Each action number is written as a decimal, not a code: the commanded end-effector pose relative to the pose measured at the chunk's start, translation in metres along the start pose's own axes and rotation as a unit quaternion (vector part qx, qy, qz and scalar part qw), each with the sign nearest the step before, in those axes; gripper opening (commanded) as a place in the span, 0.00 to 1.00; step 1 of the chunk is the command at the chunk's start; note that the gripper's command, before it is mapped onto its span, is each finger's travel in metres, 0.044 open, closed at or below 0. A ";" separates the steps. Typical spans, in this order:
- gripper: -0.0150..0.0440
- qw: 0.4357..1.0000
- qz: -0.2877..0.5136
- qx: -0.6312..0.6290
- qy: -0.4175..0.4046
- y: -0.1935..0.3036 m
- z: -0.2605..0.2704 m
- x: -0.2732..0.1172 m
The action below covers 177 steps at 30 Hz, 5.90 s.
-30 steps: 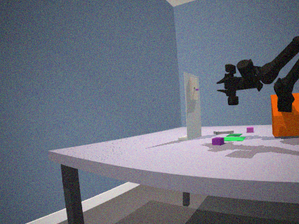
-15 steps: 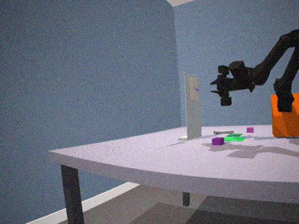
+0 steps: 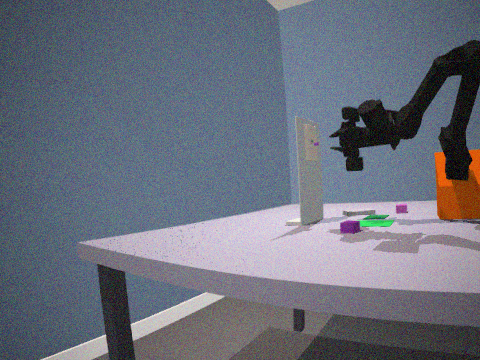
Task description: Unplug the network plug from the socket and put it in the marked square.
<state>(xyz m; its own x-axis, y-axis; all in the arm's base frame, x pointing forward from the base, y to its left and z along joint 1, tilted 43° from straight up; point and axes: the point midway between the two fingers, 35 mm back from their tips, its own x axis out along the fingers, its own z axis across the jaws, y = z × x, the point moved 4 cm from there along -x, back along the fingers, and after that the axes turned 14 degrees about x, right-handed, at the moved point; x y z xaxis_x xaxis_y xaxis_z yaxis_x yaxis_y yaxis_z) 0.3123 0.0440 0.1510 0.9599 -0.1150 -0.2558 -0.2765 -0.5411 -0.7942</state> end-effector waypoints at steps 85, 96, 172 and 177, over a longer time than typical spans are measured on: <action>0.25 1.000 -0.005 -0.001 0.001 -0.014 0.002 0.046; 0.25 1.000 -0.005 -0.001 0.001 -0.012 0.001 0.040; 0.25 1.000 -0.004 -0.001 0.000 -0.012 0.002 0.003; 0.25 1.000 -0.004 -0.001 0.000 -0.011 0.002 0.001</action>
<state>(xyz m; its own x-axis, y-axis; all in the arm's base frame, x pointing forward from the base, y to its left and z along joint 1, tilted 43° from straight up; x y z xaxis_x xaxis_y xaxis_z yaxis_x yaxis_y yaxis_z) 0.3180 0.0521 0.1598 0.9637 -0.1060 -0.2451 -0.2624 -0.5466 -0.7952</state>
